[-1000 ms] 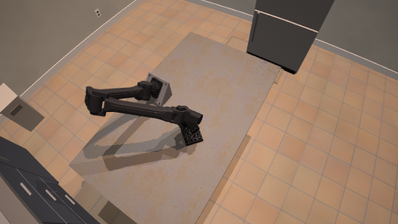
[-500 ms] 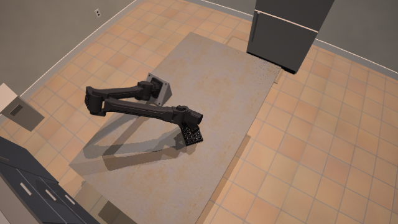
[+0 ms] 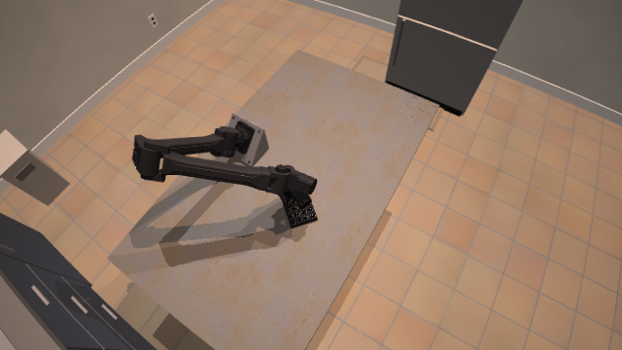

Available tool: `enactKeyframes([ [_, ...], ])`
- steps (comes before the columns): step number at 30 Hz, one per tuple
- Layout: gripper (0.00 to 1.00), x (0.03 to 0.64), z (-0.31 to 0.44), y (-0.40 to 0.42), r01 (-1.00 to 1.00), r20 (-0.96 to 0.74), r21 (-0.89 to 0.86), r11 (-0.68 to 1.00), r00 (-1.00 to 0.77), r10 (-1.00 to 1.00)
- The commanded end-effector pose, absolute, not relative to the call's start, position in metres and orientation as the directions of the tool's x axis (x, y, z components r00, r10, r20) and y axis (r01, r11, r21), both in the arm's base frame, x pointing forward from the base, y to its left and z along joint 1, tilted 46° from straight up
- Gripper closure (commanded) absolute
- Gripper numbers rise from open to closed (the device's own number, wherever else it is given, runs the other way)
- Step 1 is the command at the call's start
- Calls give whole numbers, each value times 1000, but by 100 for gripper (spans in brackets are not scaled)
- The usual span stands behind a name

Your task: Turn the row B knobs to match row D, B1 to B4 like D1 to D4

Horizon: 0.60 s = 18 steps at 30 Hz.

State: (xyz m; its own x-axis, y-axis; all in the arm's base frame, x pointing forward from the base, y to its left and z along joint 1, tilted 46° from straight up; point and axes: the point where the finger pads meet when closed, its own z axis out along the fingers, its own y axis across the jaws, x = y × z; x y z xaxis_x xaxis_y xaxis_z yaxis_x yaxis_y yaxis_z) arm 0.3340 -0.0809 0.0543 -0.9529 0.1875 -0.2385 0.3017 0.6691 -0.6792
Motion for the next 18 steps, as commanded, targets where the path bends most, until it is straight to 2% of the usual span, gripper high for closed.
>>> enactKeyframes([
  [1, 81, 355, 69, -71, 329, -295, -657, 679, -940, 171],
  [18, 81, 357, 69, -71, 330, -295, -657, 678, -940, 171],
])
